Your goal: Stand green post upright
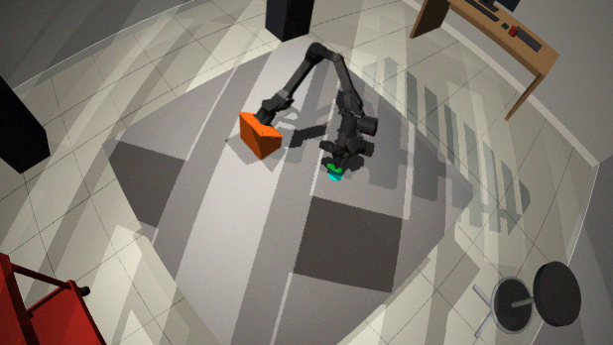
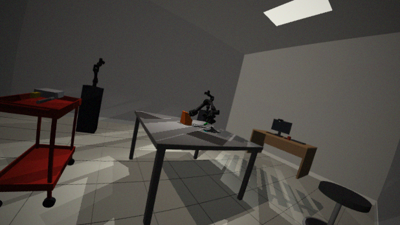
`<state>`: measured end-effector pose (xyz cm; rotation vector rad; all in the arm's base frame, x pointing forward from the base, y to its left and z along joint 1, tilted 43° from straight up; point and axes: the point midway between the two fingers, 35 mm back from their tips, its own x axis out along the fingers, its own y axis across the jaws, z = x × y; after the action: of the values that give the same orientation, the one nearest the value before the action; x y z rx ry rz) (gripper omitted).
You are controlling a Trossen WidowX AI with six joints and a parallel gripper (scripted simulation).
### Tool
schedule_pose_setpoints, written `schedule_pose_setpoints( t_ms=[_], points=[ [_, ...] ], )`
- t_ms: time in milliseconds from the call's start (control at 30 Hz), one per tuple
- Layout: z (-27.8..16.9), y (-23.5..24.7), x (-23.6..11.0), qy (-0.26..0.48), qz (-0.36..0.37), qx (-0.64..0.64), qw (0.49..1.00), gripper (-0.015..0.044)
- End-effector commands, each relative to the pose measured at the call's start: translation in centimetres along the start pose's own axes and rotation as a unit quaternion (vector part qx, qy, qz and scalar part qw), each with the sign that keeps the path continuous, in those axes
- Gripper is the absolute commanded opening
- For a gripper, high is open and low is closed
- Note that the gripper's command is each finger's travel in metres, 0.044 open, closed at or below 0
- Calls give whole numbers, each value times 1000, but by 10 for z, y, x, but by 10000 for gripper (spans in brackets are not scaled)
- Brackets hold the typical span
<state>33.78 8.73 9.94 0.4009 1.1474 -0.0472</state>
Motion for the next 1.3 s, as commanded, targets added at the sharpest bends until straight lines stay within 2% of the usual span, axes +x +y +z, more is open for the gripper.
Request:
schedule_pose_setpoints(
  t_ms=[0, 1267],
  points=[
    [-2, -2, 1, -13, -5, 4, 1000, 23],
    [-1, 4, -6, -143, -8, 33, 989, 23]
  ],
)
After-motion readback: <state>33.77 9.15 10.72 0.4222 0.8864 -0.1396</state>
